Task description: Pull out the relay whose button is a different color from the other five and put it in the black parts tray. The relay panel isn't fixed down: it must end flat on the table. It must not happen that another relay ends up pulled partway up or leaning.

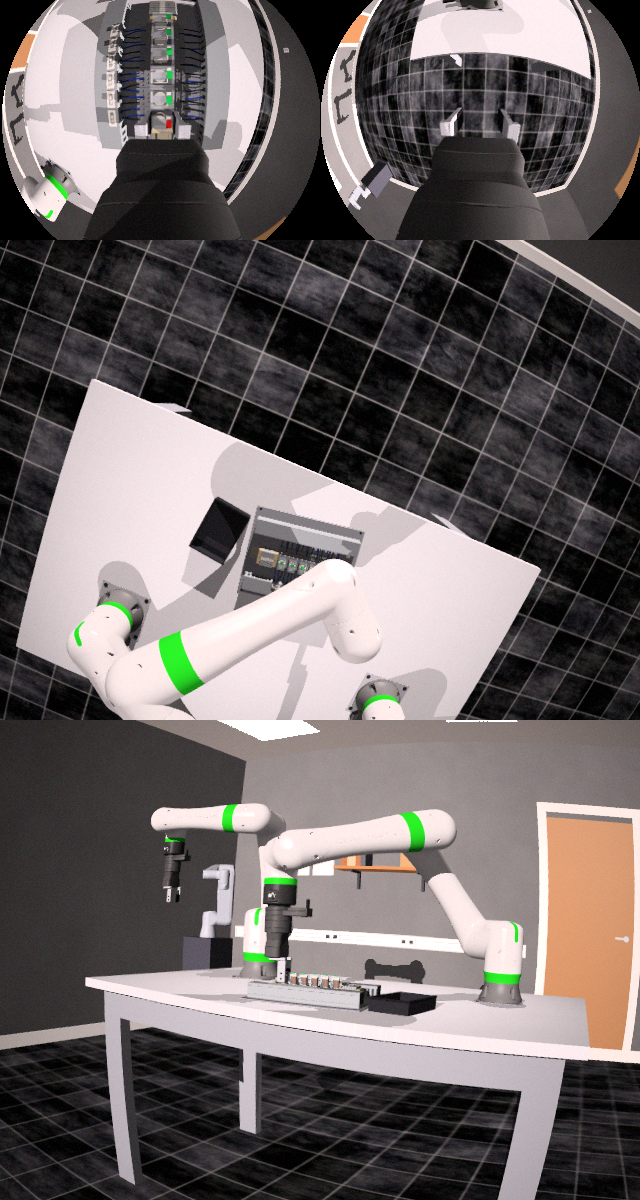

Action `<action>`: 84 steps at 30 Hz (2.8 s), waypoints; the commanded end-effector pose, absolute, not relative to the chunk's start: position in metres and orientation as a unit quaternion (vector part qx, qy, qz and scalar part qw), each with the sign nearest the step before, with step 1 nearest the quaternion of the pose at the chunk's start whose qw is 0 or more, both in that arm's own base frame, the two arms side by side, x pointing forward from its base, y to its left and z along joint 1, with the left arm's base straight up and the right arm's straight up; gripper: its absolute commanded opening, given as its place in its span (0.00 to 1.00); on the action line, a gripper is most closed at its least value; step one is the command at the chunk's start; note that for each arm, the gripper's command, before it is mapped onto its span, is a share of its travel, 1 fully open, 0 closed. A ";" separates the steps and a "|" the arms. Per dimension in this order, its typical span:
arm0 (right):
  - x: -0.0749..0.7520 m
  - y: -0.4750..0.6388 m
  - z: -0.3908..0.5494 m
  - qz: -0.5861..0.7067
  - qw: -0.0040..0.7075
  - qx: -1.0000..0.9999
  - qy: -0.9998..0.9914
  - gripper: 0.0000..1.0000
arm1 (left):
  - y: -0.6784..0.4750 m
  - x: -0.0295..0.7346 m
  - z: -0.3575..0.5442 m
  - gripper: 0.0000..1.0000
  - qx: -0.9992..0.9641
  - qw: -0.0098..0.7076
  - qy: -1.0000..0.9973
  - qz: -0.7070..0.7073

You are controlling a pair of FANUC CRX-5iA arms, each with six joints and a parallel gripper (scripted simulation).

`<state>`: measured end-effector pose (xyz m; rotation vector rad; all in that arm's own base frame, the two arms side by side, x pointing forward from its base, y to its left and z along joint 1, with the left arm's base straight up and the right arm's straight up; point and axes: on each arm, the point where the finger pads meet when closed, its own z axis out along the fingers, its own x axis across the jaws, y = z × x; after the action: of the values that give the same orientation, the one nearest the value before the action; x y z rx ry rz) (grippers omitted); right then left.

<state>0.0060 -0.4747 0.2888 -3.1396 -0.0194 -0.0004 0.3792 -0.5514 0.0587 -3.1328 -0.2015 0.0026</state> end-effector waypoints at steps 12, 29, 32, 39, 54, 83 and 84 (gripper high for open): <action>0.006 -0.475 0.290 0.000 0.000 -1.000 -0.006 1.00 | -0.552 0.380 0.060 0.00 -0.998 -0.001 -0.064 0.013; 0.006 -0.475 0.290 0.000 0.000 -1.000 -0.006 1.00 | -0.552 0.380 0.060 0.00 -0.998 0.000 -0.064 0.000; 0.006 -0.475 0.290 0.000 0.000 -1.000 -0.006 1.00 | -0.552 0.379 0.060 0.00 -0.998 0.000 -0.064 -0.001; 0.006 -0.475 0.290 0.000 0.000 -1.000 -0.006 1.00 | -0.552 0.379 0.060 0.00 -0.998 0.001 -0.064 -0.009; 0.006 -0.475 0.290 0.000 0.000 -1.000 -0.006 1.00 | -0.552 0.378 0.061 0.00 -0.998 0.001 -0.064 -0.019; 0.006 -0.475 0.290 0.000 0.000 -1.000 -0.006 1.00 | -0.552 0.379 0.061 0.00 -0.998 0.001 -0.064 -0.013; 0.006 -0.475 0.290 0.000 0.000 -1.000 -0.006 1.00 | -0.552 0.379 0.061 0.00 -0.998 0.001 -0.064 -0.012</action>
<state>0.0060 -0.4747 0.2888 -3.1396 -0.0194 -0.0004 0.3784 -0.5515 0.0594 -3.1308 -0.2013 -0.0393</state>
